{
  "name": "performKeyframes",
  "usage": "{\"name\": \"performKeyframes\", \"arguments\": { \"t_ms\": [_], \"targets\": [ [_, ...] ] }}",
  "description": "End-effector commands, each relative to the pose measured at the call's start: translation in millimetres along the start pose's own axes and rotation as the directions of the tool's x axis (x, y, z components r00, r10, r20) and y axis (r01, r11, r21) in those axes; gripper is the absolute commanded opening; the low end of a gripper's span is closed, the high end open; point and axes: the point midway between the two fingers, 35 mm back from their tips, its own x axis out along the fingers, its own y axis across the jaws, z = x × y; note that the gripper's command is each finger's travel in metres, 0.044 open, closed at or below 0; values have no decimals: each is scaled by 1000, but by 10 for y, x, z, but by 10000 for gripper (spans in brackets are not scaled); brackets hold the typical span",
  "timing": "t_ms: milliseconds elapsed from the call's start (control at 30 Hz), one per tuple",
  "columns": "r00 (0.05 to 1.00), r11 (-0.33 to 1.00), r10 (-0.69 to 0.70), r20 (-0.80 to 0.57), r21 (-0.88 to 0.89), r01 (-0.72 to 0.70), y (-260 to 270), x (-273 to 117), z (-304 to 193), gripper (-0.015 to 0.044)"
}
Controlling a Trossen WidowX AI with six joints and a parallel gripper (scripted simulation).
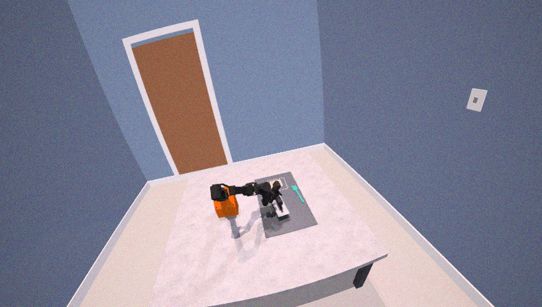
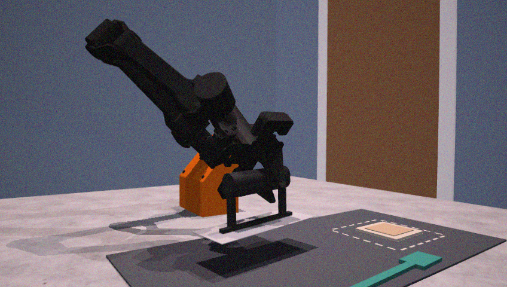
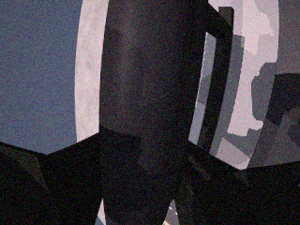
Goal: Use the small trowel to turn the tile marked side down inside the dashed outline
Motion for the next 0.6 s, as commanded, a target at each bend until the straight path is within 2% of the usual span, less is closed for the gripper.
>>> {"name": "performKeyframes", "arguments": {
  "t_ms": [0,567],
  "targets": [
    [1000,1000,10,-16,-14,-10,-69,-56,66,0],
    [999,998,28,-44,-52,-30,-444,-298,363,0]
  ]
}}
